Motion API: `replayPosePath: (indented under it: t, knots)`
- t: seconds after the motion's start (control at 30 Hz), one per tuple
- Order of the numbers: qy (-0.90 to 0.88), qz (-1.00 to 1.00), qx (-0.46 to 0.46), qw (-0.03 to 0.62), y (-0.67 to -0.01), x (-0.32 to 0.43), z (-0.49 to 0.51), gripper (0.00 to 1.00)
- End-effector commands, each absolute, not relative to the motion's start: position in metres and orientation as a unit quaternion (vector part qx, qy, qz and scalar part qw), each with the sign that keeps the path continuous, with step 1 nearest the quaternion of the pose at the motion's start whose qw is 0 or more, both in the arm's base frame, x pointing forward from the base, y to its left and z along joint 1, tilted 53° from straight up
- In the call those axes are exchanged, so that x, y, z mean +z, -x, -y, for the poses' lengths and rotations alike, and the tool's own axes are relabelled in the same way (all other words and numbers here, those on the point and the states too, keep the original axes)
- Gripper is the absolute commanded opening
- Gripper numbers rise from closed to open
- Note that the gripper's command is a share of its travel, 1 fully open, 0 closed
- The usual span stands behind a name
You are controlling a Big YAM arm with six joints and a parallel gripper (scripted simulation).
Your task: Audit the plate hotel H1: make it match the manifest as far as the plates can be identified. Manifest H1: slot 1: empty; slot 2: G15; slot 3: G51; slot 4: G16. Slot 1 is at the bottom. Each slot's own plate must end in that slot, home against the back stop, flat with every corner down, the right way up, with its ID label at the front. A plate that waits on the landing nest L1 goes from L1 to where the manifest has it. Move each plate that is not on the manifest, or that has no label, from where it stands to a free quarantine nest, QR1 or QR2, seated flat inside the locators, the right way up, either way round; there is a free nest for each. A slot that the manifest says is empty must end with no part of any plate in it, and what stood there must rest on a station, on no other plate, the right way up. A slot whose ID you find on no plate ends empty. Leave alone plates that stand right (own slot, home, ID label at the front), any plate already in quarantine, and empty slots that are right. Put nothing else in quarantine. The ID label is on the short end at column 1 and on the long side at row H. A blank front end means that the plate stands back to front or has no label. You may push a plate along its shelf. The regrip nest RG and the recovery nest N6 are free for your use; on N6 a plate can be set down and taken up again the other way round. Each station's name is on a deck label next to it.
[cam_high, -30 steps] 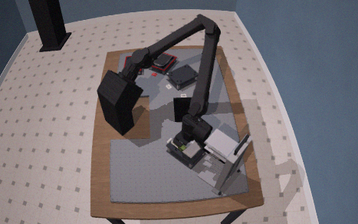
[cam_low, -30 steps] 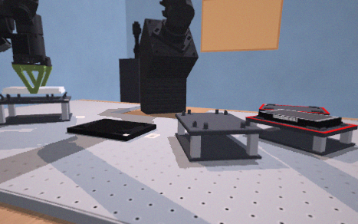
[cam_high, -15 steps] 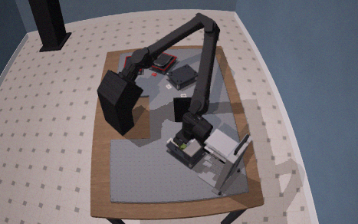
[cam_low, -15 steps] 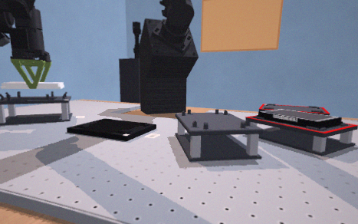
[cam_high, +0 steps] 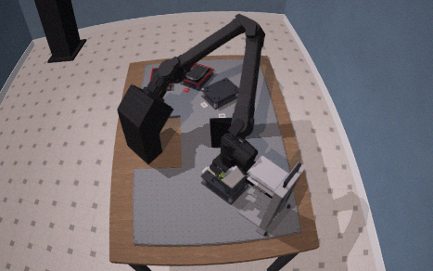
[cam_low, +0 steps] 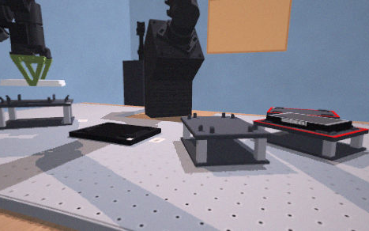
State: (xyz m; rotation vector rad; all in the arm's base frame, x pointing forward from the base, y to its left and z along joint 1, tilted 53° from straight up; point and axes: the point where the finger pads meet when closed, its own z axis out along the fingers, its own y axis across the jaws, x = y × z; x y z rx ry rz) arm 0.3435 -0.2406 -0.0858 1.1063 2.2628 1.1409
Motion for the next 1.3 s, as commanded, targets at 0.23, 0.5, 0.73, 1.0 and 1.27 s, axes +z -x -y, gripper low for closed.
replayPosePath:
  t: [0.23, 0.5, 0.73, 1.0, 1.27]
  knots:
    - [-0.390, -0.806, 0.392, 0.211, -0.338, -0.069, 0.269, 0.86]
    - [-0.387, -0.808, 0.395, 0.205, -0.337, -0.069, 0.266, 0.86]
    - [-0.390, -0.807, 0.391, 0.212, -0.330, -0.061, 0.276, 0.86]
    - [-0.388, -0.808, 0.389, 0.214, -0.320, -0.048, 0.286, 0.86]
    - [-0.388, -0.809, 0.387, 0.214, -0.308, -0.037, 0.296, 0.86]
